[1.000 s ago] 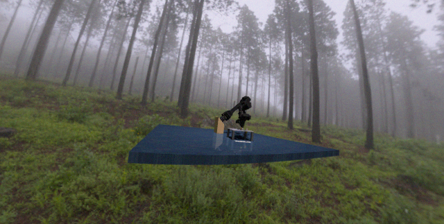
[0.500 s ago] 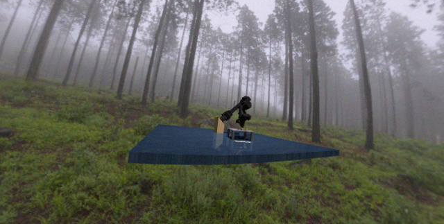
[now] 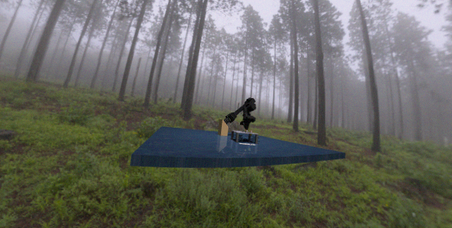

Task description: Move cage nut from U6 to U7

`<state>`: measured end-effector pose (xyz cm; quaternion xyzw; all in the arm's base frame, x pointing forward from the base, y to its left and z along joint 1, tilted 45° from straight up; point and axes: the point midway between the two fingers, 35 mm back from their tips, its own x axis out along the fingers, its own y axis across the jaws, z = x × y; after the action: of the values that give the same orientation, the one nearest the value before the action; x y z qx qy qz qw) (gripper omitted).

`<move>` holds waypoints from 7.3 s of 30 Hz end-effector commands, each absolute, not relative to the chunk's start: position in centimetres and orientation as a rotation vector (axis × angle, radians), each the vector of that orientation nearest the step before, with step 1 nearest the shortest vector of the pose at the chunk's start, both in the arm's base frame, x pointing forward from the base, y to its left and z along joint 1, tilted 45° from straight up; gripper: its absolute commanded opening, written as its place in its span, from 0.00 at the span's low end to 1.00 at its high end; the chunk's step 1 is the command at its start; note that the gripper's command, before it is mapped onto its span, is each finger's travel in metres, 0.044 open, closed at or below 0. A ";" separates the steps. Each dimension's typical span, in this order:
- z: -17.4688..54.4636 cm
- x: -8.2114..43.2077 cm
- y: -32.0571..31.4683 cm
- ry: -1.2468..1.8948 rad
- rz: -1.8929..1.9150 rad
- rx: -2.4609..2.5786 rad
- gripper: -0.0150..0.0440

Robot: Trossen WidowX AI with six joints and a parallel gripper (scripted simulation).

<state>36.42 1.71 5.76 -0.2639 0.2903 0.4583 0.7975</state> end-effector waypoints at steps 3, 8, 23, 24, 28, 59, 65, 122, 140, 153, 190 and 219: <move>5.9 36.5 1.7 0.621 0.992 -0.568 0.30; 5.9 36.5 1.7 0.623 0.998 -0.567 0.30; 5.9 36.6 1.6 0.631 1.022 -0.561 0.30; 5.9 36.6 1.6 0.631 1.022 -0.560 0.30; 5.9 36.6 1.6 0.633 1.028 -0.559 0.30; 6.0 36.8 1.5 0.648 1.070 -0.548 0.30; 6.0 36.9 1.5 0.651 1.077 -0.546 0.30; 6.3 36.7 1.1 0.653 1.079 -0.546 0.30; 6.4 36.7 1.1 0.656 1.089 -0.543 0.30; 6.4 36.8 1.0 0.659 1.095 -0.542 0.30; 6.6 36.8 0.8 0.665 1.111 -0.538 0.30; 6.9 36.8 0.5 0.663 1.112 -0.537 0.30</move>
<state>36.77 0.50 6.80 -0.2463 0.3072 0.5101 0.7647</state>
